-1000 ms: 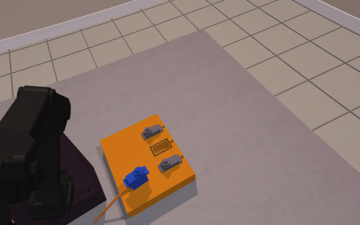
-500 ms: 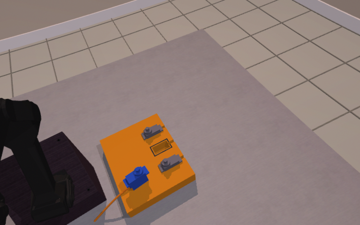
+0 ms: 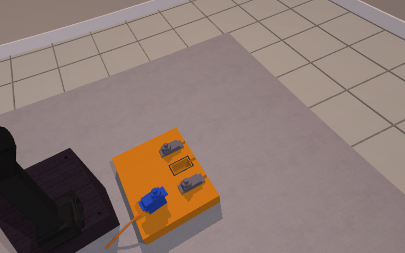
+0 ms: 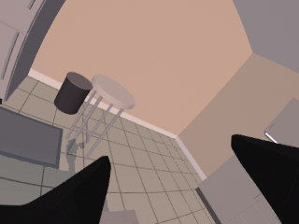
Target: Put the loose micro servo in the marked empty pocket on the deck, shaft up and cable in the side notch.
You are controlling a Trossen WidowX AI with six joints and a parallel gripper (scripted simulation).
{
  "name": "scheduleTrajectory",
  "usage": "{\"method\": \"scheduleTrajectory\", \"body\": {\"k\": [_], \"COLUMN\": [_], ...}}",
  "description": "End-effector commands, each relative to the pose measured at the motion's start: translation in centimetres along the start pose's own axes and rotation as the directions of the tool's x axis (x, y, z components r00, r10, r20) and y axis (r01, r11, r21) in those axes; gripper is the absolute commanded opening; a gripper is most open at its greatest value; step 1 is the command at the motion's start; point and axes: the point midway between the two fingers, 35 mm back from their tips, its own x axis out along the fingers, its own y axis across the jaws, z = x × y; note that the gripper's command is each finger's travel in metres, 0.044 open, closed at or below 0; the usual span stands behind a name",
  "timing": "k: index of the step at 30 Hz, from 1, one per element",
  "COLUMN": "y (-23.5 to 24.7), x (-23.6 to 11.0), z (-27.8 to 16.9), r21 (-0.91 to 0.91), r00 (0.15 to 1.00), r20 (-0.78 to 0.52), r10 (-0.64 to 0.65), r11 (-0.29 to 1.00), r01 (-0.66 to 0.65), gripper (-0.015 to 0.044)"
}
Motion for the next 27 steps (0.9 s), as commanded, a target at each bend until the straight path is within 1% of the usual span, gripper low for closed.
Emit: {"method": "scheduleTrajectory", "body": {"k": [1,6,12,13,17,21,27], "y": [1.9,4.0,9.6,10.3,12.5,16.5,22.1], "x": [0.6,1.1,1.5,1.5,1.2,0.3,-2.3], "z": [-1.0,-1.8,-4.0,-4.0,-4.7,-5.8,-7.0], "r21": [0.008,0.020,0.078,0.090,0.096,0.128,0.168], "r00": [0.998,0.991,0.948,0.939,0.912,0.849,0.729], "r20": [-0.022,-0.041,-0.103,-0.097,-0.116,-0.152,-0.191], "r10": [0.056,0.127,0.302,0.329,0.395,0.507,0.658], "r11": [0.998,0.992,0.952,0.943,0.918,0.861,0.753], "r01": [-0.056,-0.126,-0.295,-0.321,-0.385,-0.492,-0.636], "gripper": [0.0440,0.0440,0.0440,0.0440,0.0440,0.0440,0.0440]}}
